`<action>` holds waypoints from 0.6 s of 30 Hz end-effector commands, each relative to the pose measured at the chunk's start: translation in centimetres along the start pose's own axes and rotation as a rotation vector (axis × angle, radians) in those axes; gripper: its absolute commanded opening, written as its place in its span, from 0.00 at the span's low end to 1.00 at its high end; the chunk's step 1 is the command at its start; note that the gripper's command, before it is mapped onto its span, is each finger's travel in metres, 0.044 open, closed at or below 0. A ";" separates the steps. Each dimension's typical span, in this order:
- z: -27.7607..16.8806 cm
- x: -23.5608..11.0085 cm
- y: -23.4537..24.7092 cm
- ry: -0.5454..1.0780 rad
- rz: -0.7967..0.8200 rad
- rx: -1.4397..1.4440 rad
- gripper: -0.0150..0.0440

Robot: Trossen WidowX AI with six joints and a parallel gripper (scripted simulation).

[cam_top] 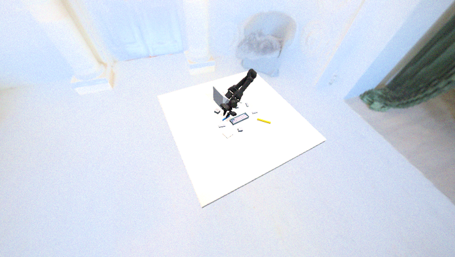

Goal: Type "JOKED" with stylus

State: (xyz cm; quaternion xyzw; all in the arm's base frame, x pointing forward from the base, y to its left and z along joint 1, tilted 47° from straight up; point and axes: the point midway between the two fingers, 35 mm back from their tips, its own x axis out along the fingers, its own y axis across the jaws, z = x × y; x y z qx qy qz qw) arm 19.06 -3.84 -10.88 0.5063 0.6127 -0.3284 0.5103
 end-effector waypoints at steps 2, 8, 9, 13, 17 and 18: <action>-0.3 0.4 -0.2 0.007 -0.003 0.006 0.51; -0.5 0.7 -0.2 0.007 -0.003 0.006 0.51; -0.5 0.8 -0.1 0.007 -0.003 0.006 0.51; -0.6 1.0 -0.1 0.007 -0.003 0.006 0.51; -0.8 1.3 -0.1 0.007 -0.002 0.006 0.51; -0.8 1.3 -0.1 0.007 -0.002 0.006 0.51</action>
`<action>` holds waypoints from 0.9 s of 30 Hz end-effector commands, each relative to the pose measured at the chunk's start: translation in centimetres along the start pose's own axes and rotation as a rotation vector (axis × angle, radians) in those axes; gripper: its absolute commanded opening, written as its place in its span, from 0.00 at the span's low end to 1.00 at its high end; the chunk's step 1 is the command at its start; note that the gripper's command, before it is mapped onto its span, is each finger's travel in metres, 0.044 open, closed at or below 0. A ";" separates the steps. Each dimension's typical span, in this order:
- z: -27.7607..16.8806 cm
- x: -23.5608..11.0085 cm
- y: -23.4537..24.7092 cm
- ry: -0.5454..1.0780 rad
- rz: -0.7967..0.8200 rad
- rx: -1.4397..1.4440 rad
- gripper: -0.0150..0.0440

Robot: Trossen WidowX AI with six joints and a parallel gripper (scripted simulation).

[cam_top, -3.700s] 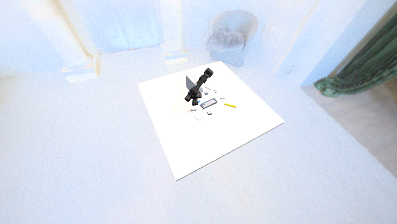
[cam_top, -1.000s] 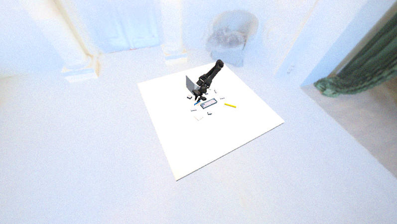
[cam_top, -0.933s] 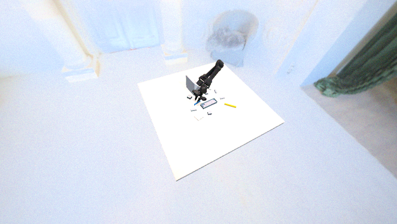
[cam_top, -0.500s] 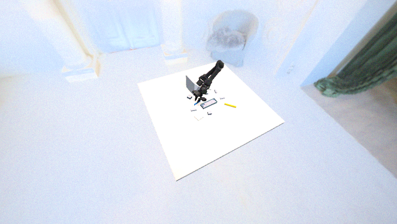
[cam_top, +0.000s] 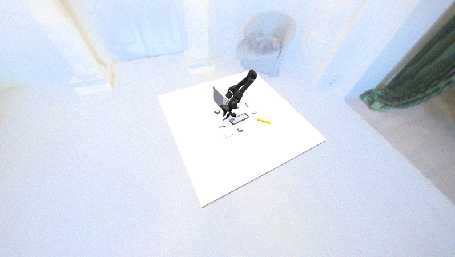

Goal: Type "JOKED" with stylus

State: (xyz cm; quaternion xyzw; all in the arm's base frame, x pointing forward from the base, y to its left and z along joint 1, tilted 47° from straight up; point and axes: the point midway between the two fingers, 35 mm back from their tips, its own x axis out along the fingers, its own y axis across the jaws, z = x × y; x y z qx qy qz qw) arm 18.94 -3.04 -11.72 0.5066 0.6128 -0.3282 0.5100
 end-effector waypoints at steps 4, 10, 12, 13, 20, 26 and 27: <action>-0.4 0.5 -0.2 0.007 -0.003 0.006 0.51; -0.6 0.8 -0.2 0.007 -0.003 0.006 0.51; -0.6 0.9 -0.2 0.007 -0.003 0.006 0.51; -0.7 1.0 -0.2 0.007 -0.003 0.006 0.51; -0.9 1.4 -0.2 0.007 -0.003 0.006 0.51; -1.2 1.8 -0.2 0.008 -0.003 0.006 0.51; -1.2 1.9 -0.2 0.008 -0.003 0.006 0.51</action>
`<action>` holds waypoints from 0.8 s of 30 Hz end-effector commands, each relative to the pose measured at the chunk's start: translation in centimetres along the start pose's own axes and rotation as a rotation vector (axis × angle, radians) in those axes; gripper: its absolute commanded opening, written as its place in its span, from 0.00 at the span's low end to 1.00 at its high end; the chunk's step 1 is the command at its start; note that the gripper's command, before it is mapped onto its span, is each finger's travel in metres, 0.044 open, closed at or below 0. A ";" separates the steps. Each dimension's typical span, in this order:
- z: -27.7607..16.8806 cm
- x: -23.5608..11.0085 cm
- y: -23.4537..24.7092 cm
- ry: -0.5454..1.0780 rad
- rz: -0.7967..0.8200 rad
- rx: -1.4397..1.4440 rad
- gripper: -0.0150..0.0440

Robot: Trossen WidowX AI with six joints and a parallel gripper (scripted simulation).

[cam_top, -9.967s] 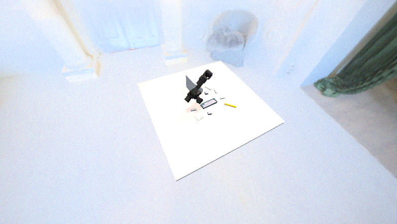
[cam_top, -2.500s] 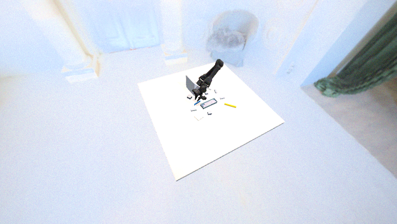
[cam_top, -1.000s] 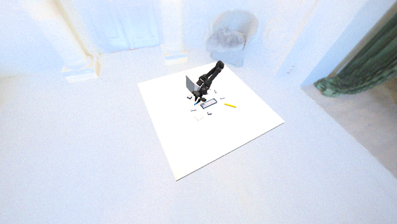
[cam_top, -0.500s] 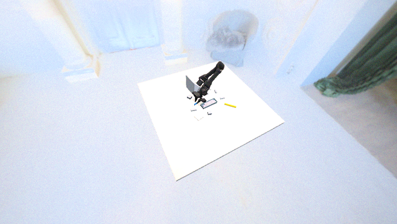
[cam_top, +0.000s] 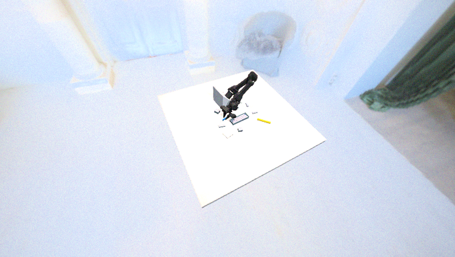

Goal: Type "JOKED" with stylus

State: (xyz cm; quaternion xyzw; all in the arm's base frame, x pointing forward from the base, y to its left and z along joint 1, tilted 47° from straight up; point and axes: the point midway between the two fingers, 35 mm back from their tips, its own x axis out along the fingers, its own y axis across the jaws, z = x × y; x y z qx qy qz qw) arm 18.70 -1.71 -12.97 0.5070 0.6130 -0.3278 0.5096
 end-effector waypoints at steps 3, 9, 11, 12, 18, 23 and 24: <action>-0.3 0.4 -0.2 0.007 -0.003 0.006 0.51; -0.3 0.4 -0.1 0.002 -0.002 0.001 0.46; -0.3 0.4 -0.1 0.002 -0.002 0.001 0.38; -0.3 0.4 -0.1 0.002 -0.002 0.001 0.33; -0.3 0.4 -0.1 0.002 -0.002 0.001 0.25; -0.2 0.3 -0.1 0.002 -0.002 0.001 0.25; -0.1 0.2 -0.1 0.002 -0.002 0.001 0.25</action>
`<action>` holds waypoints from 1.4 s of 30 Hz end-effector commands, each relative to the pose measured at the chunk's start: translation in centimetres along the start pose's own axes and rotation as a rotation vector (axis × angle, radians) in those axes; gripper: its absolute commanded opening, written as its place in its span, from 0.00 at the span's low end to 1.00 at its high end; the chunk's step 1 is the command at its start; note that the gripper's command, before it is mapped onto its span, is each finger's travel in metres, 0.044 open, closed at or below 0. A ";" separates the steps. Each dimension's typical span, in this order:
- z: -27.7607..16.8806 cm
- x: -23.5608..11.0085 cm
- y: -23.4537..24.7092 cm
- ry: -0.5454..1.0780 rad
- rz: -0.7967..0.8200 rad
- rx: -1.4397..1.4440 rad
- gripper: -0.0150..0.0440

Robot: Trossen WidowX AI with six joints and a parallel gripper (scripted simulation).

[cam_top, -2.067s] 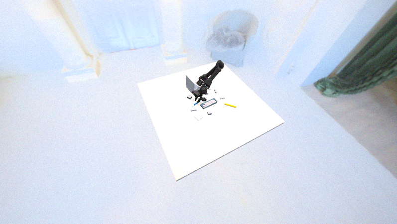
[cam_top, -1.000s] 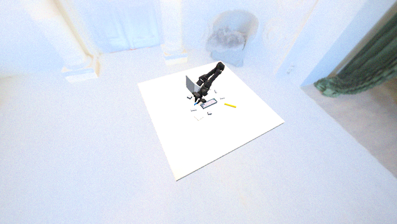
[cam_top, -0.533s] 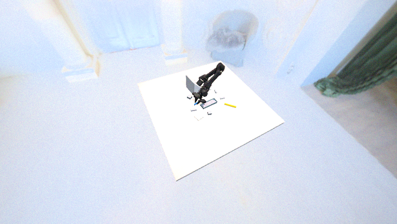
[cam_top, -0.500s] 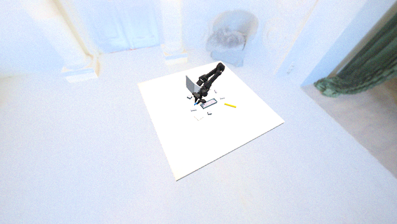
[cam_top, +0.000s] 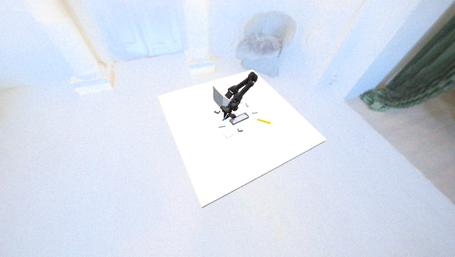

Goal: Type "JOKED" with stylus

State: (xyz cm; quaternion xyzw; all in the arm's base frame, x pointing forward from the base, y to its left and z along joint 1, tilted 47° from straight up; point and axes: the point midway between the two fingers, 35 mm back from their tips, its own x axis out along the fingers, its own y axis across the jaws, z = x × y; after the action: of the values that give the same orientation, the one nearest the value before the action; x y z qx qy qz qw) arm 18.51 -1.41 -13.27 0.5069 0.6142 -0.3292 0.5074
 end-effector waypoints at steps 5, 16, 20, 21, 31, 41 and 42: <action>1.2 -1.8 0.2 -0.003 0.001 -0.002 0.25; 2.4 -4.0 0.0 0.000 -0.001 -0.002 0.25; 2.6 -4.2 0.5 -0.002 -0.038 -0.138 0.25; 2.7 -4.3 0.6 -0.002 -0.049 -0.179 0.25; 3.0 -5.0 2.2 0.012 -0.162 -0.587 0.25; 3.1 -5.9 3.9 0.064 -0.277 -1.000 0.25; 3.1 -6.0 4.0 0.072 -0.288 -1.041 0.25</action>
State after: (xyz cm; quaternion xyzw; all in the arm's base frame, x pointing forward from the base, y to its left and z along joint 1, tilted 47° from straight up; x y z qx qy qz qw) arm 22.59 -4.83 -8.13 0.1527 0.7671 -0.0636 0.6199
